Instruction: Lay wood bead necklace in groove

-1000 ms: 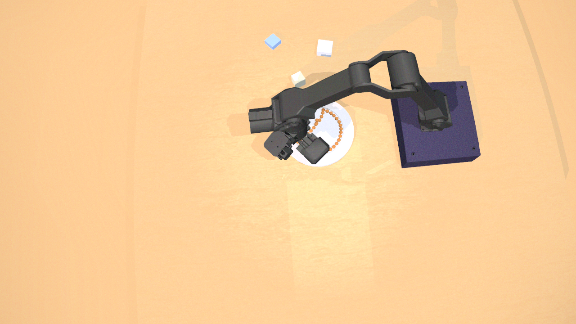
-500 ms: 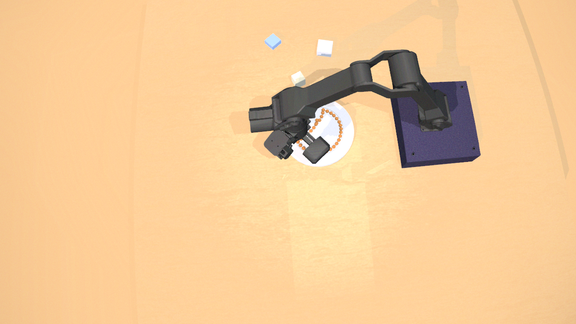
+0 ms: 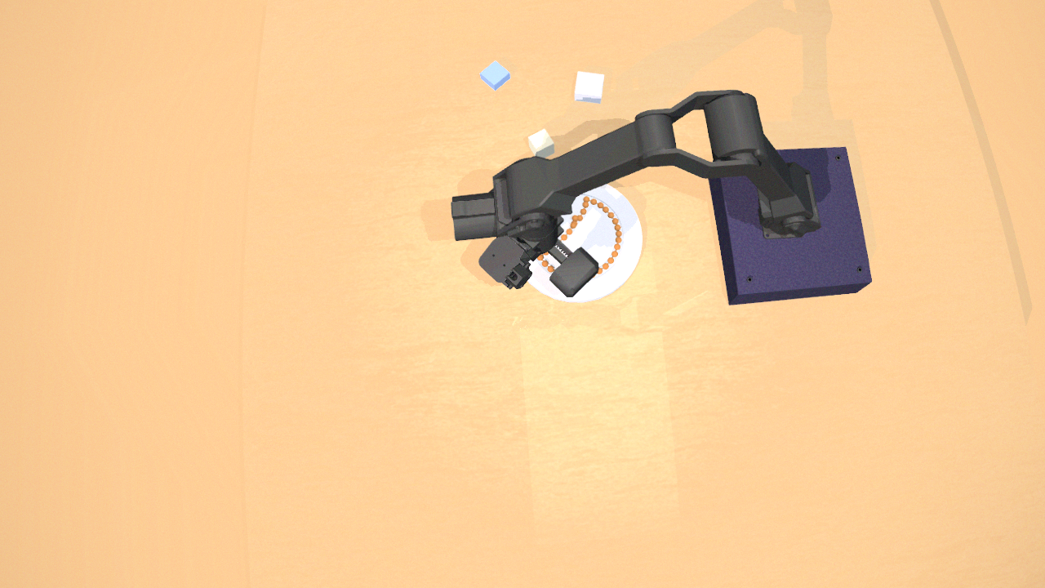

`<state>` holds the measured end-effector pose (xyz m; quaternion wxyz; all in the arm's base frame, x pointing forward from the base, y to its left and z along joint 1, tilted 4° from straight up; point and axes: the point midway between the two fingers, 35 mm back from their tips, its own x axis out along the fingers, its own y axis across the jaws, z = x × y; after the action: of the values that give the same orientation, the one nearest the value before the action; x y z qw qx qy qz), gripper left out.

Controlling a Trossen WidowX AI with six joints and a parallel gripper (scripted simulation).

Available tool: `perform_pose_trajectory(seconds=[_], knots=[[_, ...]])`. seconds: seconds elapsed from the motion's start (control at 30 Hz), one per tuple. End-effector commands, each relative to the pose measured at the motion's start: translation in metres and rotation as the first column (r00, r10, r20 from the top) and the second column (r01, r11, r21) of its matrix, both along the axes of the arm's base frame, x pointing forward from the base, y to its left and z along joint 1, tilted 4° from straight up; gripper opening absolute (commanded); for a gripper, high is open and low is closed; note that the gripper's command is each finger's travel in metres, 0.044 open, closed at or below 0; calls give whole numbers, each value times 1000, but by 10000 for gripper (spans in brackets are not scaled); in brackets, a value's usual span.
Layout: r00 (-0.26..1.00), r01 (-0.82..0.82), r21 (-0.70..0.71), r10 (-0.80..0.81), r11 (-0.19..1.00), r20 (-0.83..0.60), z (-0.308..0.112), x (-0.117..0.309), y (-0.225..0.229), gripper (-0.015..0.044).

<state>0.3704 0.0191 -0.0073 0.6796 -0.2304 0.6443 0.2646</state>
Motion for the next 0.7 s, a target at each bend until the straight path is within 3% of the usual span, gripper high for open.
perform_pose_trajectory(seconds=[0.0,0.07,0.3,0.47,0.67], knots=[[1000,-4,2,4,1000,0,0,0,0,440],[1000,-4,2,4,1000,0,0,0,0,440],[991,134,5,-134,991,-10,31,-10,-8,256],[990,138,5,-138,990,-10,30,-10,-8,125],[992,130,4,-130,991,-1,25,-8,-7,120]])
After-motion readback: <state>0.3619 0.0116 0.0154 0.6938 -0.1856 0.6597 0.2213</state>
